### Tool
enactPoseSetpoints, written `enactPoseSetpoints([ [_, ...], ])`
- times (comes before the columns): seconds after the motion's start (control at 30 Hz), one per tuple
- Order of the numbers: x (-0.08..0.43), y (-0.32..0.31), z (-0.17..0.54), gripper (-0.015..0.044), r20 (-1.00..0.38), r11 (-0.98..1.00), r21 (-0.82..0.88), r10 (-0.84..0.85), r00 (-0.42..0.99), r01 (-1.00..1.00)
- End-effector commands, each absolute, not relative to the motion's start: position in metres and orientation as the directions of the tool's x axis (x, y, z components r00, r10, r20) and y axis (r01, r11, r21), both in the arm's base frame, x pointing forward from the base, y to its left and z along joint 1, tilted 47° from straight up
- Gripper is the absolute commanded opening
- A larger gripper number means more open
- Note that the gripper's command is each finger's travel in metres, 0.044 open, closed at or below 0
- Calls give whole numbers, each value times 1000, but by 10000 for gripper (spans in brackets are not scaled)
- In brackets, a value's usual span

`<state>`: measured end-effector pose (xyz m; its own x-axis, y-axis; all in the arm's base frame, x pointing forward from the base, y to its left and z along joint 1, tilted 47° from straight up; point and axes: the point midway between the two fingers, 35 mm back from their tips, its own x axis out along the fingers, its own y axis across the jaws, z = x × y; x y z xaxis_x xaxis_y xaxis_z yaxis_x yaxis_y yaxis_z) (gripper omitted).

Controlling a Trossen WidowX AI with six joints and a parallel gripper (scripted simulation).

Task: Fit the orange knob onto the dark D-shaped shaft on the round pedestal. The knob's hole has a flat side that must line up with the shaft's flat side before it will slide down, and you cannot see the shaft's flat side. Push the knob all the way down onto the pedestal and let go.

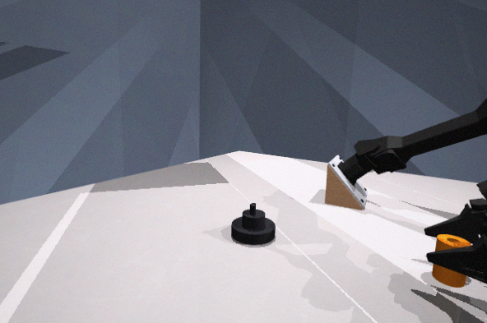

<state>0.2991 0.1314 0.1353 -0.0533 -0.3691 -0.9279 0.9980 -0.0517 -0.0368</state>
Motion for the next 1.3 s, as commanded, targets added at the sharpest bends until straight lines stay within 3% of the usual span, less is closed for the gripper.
enactPoseSetpoints([
  [0.0, 299, 131, 135, 440, -927, -52, -37, -370, -53, 998],
  [0.23, 295, 73, 188, 440, -938, -16, 49, -344, 41, 999],
  [0.43, 294, 71, 188, 440, -943, -17, 42, -331, 34, 999],
  [0.5, 289, 68, 181, 440, -975, -30, -30, -221, -36, 999],
  [0.63, 281, 67, 172, 440, -975, -27, -156, 167, -150, 987],
  [0.83, 294, 60, 197, 440, -725, -49, -66, 689, -14, 997],
  [1.27, 297, 57, 202, 440, -681, -63, -39, 732, 20, 997],
])
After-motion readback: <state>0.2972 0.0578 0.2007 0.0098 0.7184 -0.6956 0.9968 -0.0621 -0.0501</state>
